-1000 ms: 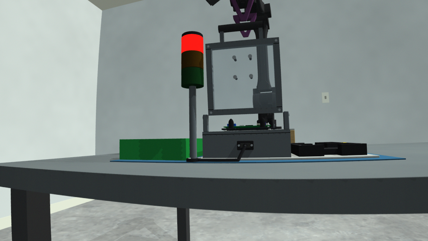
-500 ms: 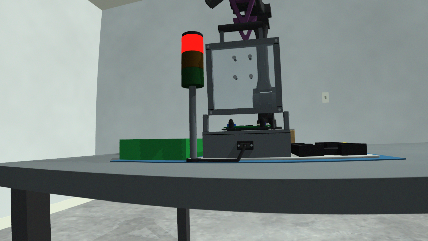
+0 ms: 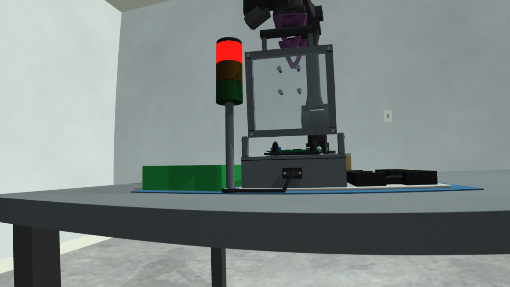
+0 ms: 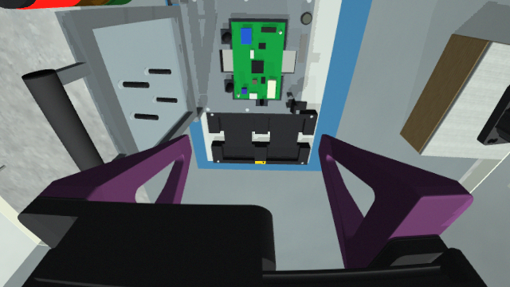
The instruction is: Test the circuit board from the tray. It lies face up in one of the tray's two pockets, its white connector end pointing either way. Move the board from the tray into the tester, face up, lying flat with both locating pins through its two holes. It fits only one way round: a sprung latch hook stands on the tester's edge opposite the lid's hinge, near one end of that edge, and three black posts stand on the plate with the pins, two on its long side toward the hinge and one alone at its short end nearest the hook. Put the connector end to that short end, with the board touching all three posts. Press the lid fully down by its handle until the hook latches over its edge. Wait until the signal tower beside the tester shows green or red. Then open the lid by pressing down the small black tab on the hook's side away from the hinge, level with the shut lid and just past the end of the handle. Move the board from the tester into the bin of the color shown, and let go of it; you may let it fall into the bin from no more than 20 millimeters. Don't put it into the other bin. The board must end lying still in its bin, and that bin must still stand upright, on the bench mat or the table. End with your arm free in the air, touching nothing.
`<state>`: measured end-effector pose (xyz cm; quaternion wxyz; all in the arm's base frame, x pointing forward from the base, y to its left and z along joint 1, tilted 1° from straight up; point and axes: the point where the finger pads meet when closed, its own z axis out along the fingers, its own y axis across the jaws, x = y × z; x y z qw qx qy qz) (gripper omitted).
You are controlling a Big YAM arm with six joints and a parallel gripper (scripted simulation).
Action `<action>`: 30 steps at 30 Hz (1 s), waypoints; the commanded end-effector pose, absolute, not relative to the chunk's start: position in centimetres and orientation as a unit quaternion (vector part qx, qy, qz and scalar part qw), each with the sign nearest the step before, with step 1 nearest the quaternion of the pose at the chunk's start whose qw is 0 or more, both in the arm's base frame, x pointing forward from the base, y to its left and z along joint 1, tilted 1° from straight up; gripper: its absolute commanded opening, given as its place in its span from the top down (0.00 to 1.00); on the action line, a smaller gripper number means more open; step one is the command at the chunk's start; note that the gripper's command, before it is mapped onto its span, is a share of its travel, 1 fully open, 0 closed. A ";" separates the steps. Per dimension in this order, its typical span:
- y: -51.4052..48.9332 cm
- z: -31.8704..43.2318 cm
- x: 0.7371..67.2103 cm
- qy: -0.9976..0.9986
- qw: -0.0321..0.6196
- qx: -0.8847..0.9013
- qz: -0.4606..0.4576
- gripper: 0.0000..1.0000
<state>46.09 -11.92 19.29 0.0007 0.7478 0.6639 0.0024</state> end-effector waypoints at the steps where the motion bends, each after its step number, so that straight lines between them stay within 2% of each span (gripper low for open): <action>1: -12.9 16.4 46.4 0.661 -0.001 0.750 -0.001 0.08; 19: -12.8 5.8 46.2 0.661 -0.002 0.751 -0.001 0.08; 30: -13.0 4.6 46.9 0.660 0.006 0.751 0.004 0.08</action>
